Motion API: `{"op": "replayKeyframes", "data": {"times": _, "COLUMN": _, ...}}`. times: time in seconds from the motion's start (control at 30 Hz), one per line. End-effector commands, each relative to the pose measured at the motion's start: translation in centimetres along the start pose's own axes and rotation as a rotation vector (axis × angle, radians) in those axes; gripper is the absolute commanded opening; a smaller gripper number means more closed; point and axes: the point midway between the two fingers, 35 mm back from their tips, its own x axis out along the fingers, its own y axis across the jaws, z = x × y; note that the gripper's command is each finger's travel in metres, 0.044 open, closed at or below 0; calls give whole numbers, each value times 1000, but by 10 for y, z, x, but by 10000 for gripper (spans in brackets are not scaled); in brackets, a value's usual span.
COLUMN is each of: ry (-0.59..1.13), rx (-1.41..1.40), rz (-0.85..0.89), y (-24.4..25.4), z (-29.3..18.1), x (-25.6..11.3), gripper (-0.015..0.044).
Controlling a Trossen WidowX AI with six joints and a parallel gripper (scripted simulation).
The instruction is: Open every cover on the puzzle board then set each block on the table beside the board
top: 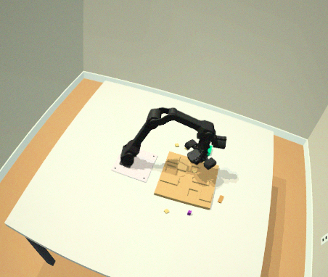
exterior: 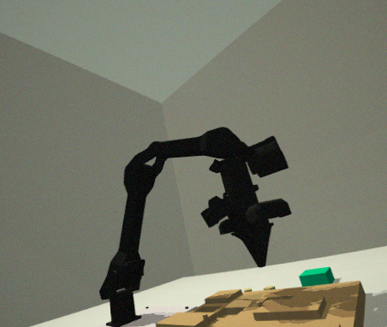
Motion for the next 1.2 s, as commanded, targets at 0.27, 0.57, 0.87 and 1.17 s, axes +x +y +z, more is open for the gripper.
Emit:
{"op": "replayKeyframes", "data": {"times": 0.27, "ry": 4, "rx": 17, "rz": 0, "y": -2, "z": -2, "x": 32, "gripper": 0}}
{"op": "replayKeyframes", "data": {"times": 0.57, "ry": 4, "rx": 17, "rz": 0, "y": -2, "z": -2, "x": 49, "gripper": 0}}
{"op": "replayKeyframes", "data": {"times": 0.87, "ry": 4, "rx": 17, "rz": 0, "y": -3, "z": -2, "x": 57, "gripper": 0}}
{"op": "replayKeyframes", "data": {"times": 1.17, "ry": 4, "rx": 17, "rz": 0, "y": -3, "z": -2, "x": 61, "gripper": 0}}
